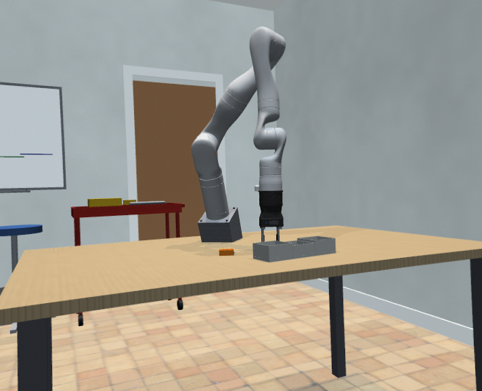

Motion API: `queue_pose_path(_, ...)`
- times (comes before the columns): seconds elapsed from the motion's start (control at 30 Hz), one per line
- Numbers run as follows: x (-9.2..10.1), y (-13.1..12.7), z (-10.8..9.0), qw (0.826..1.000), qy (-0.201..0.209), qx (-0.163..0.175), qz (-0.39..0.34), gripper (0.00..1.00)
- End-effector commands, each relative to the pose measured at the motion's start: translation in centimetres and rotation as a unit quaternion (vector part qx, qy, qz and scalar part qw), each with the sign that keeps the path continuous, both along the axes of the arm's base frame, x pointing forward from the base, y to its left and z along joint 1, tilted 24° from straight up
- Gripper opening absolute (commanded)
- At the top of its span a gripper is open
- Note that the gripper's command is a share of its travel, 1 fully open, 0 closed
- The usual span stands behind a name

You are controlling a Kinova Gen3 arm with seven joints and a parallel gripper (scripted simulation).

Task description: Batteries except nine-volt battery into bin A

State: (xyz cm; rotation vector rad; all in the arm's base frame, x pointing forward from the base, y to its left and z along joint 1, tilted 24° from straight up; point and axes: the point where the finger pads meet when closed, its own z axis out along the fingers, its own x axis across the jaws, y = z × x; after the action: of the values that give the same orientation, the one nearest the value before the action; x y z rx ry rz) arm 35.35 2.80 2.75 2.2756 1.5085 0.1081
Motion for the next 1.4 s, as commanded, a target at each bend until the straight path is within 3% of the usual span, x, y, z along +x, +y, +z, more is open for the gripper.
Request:
queue_pose_path(0.0, -0.1, 1.3, 1.0, 1.000, -0.003, 0.001, 0.013, 0.80)
queue_pose_path(0.37, -1.0, 2.2, 3.7, 1.000, -0.003, 0.001, 0.013, 0.80)
queue_pose_path(1.3, -1.2, 2.4, 4.4, 1.000, -0.003, 0.001, 0.013, 0.80)
queue_pose_path(1.37, -0.2, 3.1, 4.5, 1.000, -0.003, 0.001, 0.013, 0.80)
